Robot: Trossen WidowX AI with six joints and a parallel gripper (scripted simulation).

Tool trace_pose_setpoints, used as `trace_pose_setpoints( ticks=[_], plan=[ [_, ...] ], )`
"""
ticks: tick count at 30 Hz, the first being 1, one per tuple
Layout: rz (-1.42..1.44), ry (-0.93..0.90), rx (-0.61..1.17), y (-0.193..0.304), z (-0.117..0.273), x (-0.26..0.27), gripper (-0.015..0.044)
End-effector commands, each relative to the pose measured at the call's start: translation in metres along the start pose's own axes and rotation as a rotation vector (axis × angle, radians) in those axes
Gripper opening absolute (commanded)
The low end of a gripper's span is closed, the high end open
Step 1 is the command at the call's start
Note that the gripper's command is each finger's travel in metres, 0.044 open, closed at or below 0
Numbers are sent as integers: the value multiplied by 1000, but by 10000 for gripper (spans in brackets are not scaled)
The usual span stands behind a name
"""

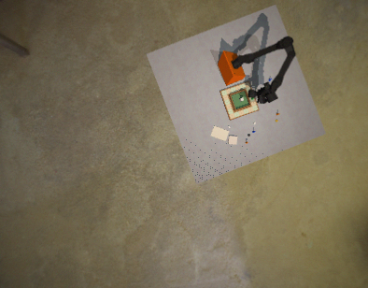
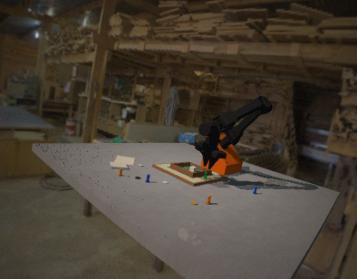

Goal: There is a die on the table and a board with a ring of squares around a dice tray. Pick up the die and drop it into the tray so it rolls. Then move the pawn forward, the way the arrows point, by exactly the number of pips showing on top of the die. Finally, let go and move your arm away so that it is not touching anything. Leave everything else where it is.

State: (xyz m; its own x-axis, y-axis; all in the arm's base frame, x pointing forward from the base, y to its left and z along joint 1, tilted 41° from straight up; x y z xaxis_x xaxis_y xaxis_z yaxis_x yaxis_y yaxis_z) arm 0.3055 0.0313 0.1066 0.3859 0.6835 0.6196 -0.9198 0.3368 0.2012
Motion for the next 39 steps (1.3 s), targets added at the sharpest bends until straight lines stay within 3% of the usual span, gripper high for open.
trace_pose_setpoints(
  ticks=[1,28,33,39],
  plan=[
    [-10,-1,8,1,-6,-1,200],
    [-10,-2,9,2,-47,0,200],
    [-10,-2,9,2,-47,0,69],
    [-10,-2,9,2,-47,0,29]
  ],
)
Point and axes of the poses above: the point midway between the two fingers, 35 mm back from their tips, its own z axis back along the fingers, its own x axis across the jaws, y = z × x, the point moved 9 cm from there along z, back along the fingers, and after that the axes turned 5 degrees about z, right-handed, at the moved point
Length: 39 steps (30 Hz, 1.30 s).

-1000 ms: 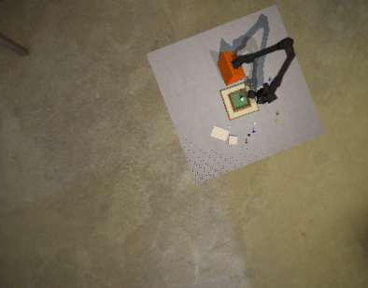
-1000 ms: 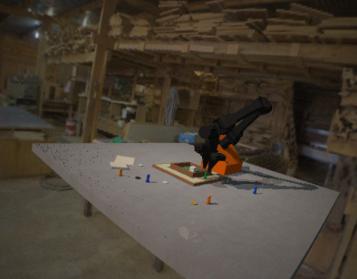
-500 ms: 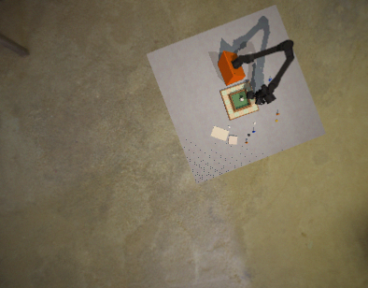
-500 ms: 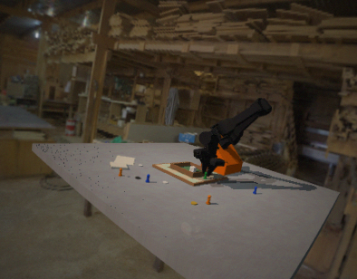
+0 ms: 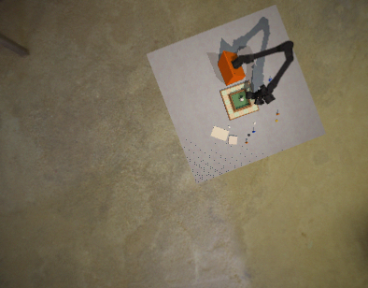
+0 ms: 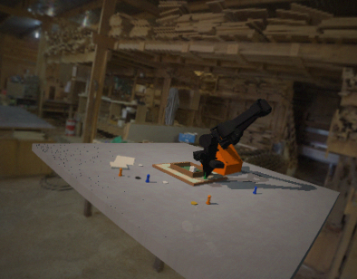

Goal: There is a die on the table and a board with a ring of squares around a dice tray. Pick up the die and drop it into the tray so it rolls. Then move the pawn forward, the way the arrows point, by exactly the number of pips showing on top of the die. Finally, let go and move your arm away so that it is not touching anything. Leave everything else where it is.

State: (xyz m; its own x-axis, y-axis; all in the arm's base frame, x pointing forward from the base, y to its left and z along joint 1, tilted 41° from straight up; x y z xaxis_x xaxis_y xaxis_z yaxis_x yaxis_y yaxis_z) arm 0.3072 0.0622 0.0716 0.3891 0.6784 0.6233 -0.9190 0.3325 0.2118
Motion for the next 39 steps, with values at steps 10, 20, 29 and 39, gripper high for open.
trace_pose_setpoints(
  ticks=[10,20,29,39],
  plan=[
    [-6,7,-4,-4,15,0,0],
    [-6,14,-6,-8,82,0,0],
    [-6,9,-4,-1,127,-1,0],
    [-7,11,-4,18,107,-4,0]
  ],
)
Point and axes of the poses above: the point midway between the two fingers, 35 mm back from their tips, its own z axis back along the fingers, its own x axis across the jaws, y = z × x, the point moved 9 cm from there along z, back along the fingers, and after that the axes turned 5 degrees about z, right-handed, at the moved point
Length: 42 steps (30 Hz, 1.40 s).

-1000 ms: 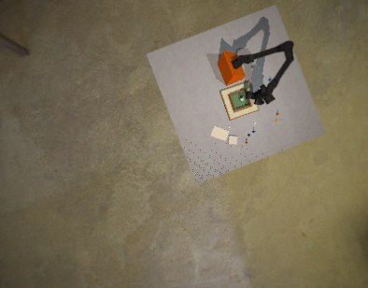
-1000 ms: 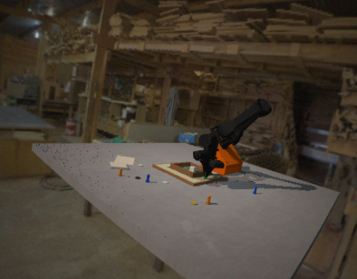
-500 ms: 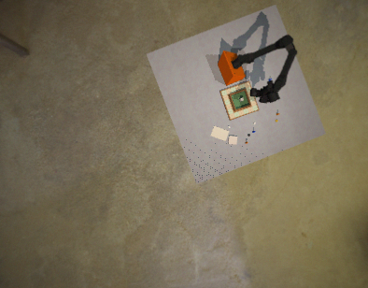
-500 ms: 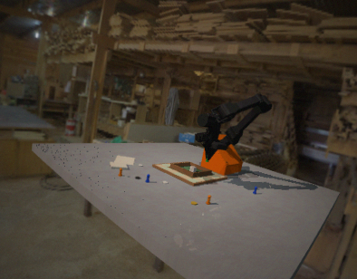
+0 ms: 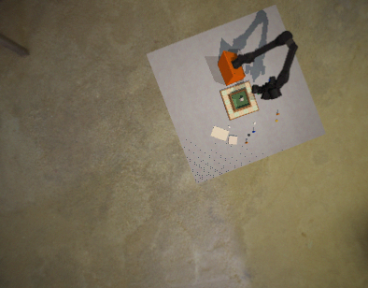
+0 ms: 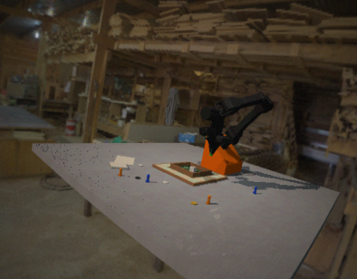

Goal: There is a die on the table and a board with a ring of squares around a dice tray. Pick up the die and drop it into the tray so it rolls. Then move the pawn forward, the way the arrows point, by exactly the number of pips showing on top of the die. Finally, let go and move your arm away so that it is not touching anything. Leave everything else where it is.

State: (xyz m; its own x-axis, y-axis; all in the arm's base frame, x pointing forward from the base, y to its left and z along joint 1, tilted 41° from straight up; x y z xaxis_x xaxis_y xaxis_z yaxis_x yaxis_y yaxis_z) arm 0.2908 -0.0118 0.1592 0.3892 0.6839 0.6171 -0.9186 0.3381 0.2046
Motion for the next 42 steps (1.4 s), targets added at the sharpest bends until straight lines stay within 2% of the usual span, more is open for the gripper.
trace_pose_setpoints(
  ticks=[1,24,42],
  plan=[
    [-8,3,5,12,-11,-2,0],
    [-10,-1,10,76,-65,-25,0],
    [-10,-3,11,79,-101,-26,0]
  ],
)
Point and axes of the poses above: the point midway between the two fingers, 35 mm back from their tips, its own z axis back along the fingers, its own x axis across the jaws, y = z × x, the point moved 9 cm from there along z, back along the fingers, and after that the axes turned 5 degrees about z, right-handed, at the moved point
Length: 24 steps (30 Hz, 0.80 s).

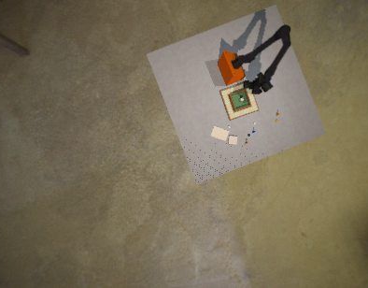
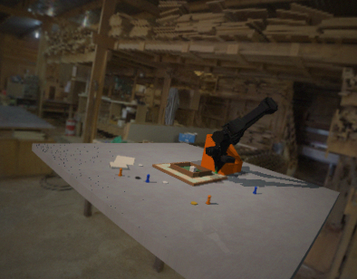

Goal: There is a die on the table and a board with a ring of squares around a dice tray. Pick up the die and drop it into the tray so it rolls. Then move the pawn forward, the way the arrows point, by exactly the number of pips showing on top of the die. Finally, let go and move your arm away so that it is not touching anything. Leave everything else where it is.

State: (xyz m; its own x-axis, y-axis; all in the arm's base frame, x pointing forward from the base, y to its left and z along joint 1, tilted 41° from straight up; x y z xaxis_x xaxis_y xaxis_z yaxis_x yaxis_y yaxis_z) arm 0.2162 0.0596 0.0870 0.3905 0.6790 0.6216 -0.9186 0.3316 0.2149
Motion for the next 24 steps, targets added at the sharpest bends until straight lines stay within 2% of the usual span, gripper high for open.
trace_pose_setpoints(
  ticks=[1,15,24],
  plan=[
    [-8,3,-1,1,-5,-1,0],
    [-9,3,-1,1,-22,-1,0],
    [1,-3,-3,0,-16,0,236]
  ],
)
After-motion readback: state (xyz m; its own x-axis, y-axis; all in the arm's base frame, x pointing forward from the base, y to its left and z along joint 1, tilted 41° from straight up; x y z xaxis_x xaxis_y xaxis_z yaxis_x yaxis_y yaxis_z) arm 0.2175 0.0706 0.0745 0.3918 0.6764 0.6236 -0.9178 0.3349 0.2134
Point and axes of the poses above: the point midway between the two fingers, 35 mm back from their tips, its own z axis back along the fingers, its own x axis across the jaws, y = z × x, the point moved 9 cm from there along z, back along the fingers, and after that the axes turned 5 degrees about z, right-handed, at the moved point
